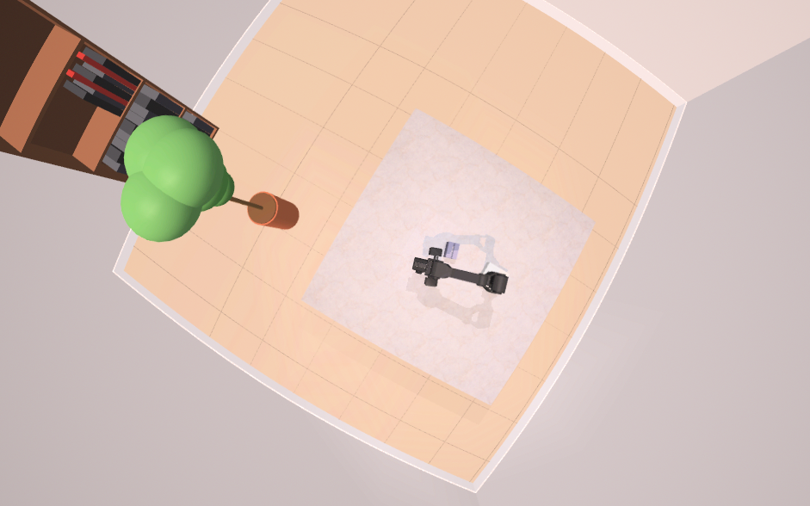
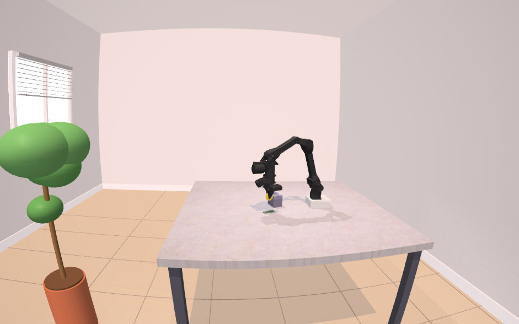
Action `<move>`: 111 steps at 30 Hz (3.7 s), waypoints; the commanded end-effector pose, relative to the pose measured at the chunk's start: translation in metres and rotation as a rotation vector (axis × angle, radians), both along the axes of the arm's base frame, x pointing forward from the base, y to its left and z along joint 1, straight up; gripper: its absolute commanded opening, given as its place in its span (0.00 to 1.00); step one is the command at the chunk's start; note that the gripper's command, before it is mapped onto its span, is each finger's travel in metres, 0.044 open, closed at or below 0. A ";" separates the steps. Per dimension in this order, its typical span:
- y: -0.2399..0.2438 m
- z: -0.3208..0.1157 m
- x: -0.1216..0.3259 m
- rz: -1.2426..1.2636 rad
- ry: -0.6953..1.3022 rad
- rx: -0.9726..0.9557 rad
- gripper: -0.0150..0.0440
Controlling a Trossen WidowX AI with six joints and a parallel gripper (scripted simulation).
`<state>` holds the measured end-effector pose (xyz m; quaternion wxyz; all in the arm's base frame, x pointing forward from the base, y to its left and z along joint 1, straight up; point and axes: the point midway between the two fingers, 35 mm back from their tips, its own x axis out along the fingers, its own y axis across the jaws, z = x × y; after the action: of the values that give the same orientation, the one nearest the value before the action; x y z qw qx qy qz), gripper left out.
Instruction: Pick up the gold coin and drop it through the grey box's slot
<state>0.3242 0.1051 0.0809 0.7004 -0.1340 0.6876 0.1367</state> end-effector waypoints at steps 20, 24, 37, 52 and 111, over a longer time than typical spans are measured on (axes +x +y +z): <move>-0.002 0.019 -0.002 0.470 -0.020 -0.010 0.25; -0.003 0.019 -0.002 0.609 -0.020 -0.014 0.25; -0.004 0.020 -0.003 1.060 -0.023 -0.025 0.25; -0.006 0.020 -0.004 1.494 -0.024 -0.036 0.25; -0.128 0.016 -0.058 1.493 -0.008 -0.039 0.26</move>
<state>0.2667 -0.0212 0.0948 0.4210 -0.5733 0.4161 0.5666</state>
